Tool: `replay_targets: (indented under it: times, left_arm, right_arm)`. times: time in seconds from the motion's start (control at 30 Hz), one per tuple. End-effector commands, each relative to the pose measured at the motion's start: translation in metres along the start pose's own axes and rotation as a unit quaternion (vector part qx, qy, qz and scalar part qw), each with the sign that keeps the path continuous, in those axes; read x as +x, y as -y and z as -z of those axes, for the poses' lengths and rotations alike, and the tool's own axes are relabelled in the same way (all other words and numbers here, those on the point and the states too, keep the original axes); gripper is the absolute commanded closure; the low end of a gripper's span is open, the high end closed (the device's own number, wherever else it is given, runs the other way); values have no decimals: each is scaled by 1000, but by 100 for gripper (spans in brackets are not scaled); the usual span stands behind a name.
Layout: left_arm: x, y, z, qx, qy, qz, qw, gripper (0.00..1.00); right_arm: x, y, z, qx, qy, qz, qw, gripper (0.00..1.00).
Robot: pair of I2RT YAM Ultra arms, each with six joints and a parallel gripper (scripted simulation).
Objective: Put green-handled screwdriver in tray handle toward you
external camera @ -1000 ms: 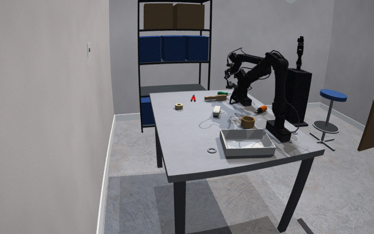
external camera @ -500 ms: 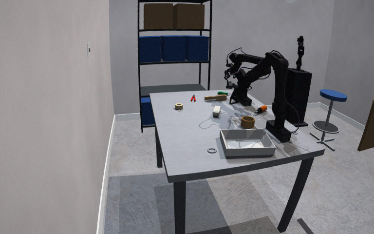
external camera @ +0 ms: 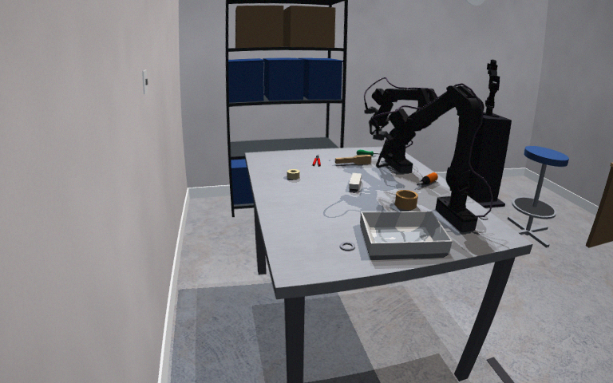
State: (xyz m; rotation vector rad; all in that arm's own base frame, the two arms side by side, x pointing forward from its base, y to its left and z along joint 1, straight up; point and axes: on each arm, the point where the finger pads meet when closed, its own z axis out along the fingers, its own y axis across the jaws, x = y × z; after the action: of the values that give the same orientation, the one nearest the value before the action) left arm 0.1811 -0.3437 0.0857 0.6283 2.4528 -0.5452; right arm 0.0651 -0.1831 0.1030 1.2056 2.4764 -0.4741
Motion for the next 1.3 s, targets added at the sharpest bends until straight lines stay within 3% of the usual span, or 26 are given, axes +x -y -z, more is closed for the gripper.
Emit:
replay_targets:
  times: [0.0,0.17,0.33,0.4,0.63,0.9,1.27]
  left_arm:
    - [-30,-45,45,-58,56,-10,997,0]
    - [-64,-89,96,-102,125,-21,987,0]
    - [-119,-128,161,-125,229,-22,965,0]
    - [-119,-128,161,-125,229,-22,965,0]
    - [-172,-186,233,-178,340,-8,923,0]
    - [-218,-259,306,-257,430,1,866,0]
    - [-237,-303,345,-304,465,12,831,0]
  right_arm:
    - [-11,-1,-11,-44,-20,124,991,38]
    - [-3,-6,-34,-80,-82,228,967,38]
    - [3,-15,-53,-118,-132,314,933,38]
    - [3,-15,-53,-118,-132,314,933,38]
    - [9,-21,-67,-149,-176,377,897,38]
    - [9,-25,-71,-159,-183,379,893,38]
    - [8,-25,-71,-159,-182,379,893,38]
